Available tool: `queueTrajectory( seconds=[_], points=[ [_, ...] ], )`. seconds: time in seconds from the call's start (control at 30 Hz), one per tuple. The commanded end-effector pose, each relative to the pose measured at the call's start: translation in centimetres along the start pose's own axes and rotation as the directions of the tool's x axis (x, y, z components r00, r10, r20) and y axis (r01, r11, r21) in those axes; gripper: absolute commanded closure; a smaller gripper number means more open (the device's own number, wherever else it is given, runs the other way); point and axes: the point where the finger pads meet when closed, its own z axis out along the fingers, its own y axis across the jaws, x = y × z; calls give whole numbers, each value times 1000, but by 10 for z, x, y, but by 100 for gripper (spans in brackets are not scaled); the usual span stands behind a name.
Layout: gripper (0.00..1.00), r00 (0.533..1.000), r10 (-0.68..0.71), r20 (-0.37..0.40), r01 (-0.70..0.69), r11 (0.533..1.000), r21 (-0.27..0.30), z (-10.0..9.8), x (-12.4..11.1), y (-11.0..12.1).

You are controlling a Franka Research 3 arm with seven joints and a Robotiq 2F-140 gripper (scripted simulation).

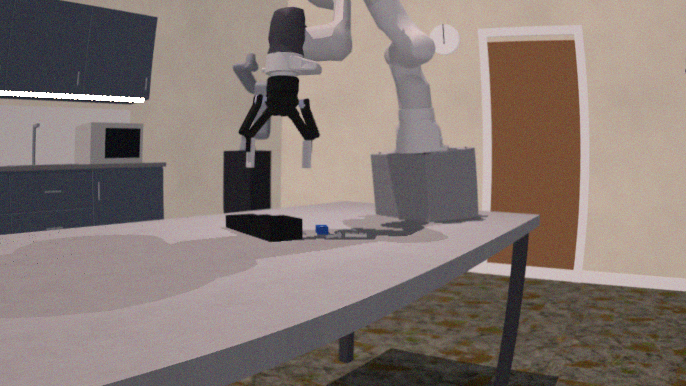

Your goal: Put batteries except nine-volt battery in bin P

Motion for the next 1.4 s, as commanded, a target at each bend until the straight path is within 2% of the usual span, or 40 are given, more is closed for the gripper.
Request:
queueTrajectory(
  seconds=[0.0,0.4,1.37],
  points=[
    [0,1000,-27,2,27,999,20,-8,-3,-6],
    [0,1000,-27,2,27,999,20,-51,-3,-5],
    [0,1000,-27,2,27,999,20,-51,-3,-5]
  ],
)
